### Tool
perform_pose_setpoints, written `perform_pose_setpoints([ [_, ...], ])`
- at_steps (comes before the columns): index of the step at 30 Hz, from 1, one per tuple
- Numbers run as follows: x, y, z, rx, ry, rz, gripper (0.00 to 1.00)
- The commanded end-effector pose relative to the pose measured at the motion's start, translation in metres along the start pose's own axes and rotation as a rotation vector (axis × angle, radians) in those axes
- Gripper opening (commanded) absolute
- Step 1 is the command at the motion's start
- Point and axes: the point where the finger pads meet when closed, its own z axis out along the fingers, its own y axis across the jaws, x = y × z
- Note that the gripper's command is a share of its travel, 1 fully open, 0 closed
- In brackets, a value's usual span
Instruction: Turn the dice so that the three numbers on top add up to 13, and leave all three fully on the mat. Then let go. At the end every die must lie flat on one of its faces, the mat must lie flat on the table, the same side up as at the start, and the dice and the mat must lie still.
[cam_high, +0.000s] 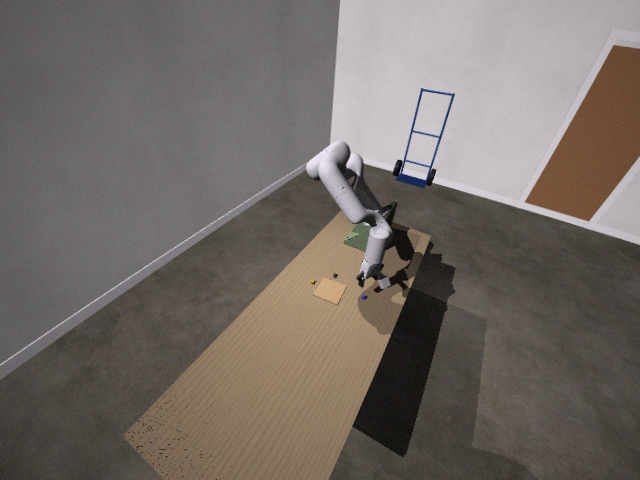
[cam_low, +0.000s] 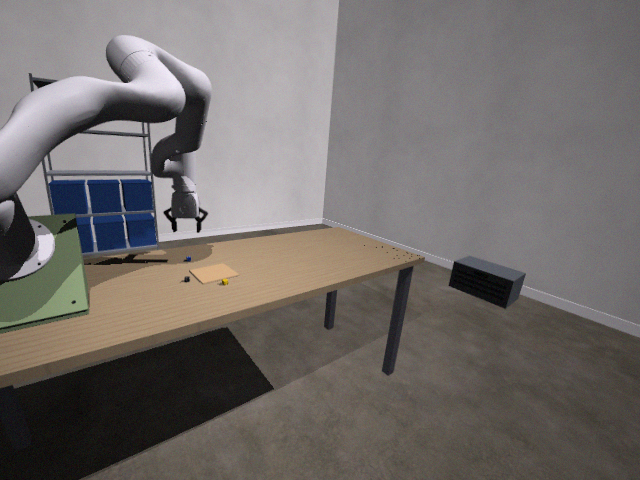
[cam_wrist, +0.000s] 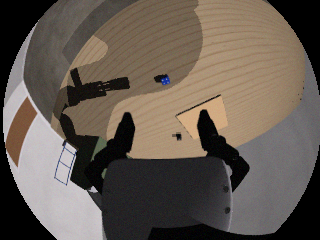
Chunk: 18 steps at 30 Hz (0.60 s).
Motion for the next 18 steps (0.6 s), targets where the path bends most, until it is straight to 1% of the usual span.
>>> perform_pose_setpoints([
  [1, 0.001, 0.001, 0.004, -0.011, 0.006, 0.141, 1.00],
  [2, 0.001, 0.001, 0.006, -0.010, 0.007, 0.215, 1.00],
  [11, 0.001, 0.002, 0.018, -0.009, 0.008, 0.579, 1.00],
  [13, 0.001, 0.002, 0.018, -0.009, 0.008, 0.579, 1.00],
  [14, 0.001, 0.002, 0.020, -0.009, 0.009, 0.611, 1.00],
  [16, 0.001, 0.002, 0.024, -0.008, 0.009, 0.738, 1.00],
  [18, 0.001, 0.002, 0.026, -0.008, 0.009, 0.804, 1.00],
])
